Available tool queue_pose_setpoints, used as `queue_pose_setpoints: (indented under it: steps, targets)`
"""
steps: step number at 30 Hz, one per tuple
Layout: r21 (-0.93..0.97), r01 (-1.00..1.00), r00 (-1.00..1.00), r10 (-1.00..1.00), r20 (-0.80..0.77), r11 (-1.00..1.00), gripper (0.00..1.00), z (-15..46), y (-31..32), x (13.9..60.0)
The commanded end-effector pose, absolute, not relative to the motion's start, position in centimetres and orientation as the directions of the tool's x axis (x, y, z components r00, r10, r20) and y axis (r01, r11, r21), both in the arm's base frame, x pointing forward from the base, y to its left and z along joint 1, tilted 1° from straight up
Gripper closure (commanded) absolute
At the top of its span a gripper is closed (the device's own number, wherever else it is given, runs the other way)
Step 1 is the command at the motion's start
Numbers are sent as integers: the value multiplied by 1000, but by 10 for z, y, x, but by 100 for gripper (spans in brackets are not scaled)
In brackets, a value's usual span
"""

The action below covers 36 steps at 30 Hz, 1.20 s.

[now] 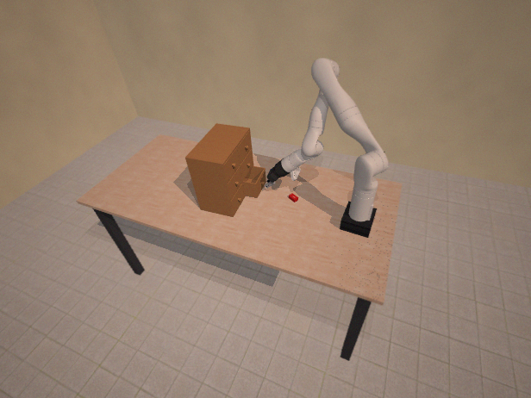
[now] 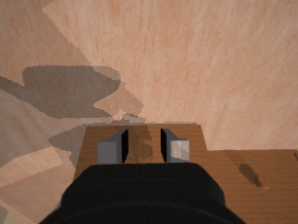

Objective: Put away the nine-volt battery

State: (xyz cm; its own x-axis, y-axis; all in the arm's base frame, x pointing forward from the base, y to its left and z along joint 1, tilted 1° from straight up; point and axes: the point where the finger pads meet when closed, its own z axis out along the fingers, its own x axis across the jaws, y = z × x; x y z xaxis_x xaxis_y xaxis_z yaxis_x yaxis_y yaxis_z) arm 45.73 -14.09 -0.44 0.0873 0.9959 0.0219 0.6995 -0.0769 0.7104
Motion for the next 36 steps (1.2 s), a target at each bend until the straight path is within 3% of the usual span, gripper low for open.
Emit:
queue_pose_setpoints:
  steps: [1,22,36]
  targets:
    - [709,701,90,996,23,-80,33,-5,-141,451]
    - [709,701,90,996,23,-80,33,-2,-140,429]
    - [709,701,90,996,23,-80,33,38,-139,417]
